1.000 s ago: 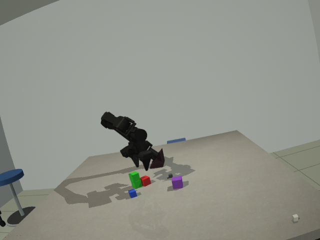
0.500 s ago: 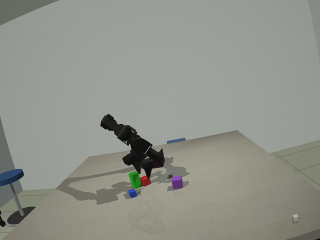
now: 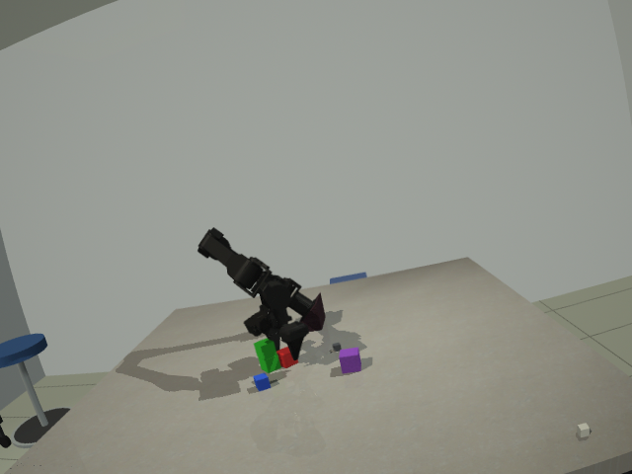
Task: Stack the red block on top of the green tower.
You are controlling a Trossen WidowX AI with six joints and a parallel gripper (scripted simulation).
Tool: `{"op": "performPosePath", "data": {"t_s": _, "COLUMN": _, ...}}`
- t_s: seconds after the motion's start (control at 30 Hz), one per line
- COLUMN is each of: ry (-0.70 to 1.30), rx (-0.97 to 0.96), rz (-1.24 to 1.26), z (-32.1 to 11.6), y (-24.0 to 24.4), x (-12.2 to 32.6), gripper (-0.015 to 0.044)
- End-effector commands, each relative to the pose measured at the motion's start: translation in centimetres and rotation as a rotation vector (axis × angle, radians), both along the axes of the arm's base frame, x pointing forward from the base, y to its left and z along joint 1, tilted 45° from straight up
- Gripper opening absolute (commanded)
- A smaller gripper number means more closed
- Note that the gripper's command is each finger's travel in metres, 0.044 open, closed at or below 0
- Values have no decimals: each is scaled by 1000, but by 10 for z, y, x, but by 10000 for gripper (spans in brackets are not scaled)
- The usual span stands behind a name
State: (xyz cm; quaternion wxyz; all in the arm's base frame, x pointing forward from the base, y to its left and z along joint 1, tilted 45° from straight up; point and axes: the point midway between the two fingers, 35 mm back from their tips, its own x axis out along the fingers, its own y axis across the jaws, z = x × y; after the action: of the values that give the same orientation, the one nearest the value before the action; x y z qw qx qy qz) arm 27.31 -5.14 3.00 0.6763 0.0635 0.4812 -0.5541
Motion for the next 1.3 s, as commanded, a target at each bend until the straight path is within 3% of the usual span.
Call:
{"op": "performPosePath", "data": {"t_s": 0.0, "ry": 11, "rx": -7, "rz": 1, "z": -5, "y": -5, "x": -4, "gripper": 440}}
{"op": "performPosePath", "data": {"t_s": 0.73, "ry": 11, "rx": -8, "rz": 1, "z": -12, "y": -13, "x": -5, "gripper": 440}}
{"op": "performPosePath", "data": {"t_s": 1.0, "ry": 11, "rx": -8, "rz": 1, "z": -12, "y": -13, "x": -5, "gripper": 230}}
{"op": "performPosePath", "data": {"t_s": 1.27, "ry": 11, "rx": -8, "rz": 1, "z": -12, "y": -13, "x": -5, "gripper": 177}}
